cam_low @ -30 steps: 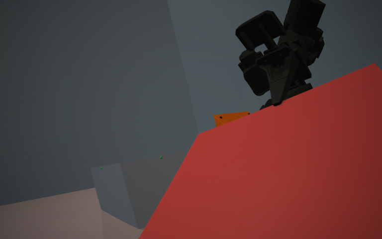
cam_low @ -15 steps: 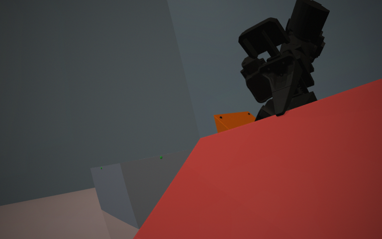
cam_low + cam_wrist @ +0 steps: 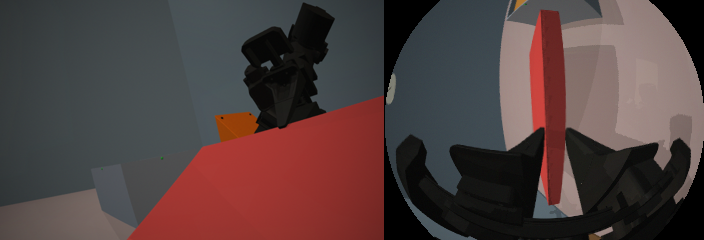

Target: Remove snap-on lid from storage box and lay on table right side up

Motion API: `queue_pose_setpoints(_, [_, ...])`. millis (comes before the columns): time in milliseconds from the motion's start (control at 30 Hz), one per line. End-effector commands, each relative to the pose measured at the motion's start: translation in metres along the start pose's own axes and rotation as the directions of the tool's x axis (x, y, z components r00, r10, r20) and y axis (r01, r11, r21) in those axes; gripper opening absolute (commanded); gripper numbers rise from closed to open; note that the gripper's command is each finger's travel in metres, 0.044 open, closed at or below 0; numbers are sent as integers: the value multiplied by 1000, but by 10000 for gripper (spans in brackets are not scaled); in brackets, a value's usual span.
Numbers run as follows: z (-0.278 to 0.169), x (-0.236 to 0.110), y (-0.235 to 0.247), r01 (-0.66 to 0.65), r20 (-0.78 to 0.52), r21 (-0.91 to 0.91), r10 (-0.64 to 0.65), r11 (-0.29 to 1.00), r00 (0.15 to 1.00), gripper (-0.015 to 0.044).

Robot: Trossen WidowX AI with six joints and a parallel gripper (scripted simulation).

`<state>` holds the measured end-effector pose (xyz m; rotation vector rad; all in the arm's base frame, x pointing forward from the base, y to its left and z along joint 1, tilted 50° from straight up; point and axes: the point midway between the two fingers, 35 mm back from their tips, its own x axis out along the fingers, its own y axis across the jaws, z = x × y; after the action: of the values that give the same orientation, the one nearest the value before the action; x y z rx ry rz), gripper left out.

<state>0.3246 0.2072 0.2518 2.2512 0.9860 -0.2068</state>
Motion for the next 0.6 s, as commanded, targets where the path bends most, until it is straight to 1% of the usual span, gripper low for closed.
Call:
queue_pose_setpoints(0, [6, 7, -12, 31, 13, 13, -31, 999, 999, 0])
queue_pose_setpoints(567, [6, 15, -23, 31, 12, 13, -31, 999, 999, 0])
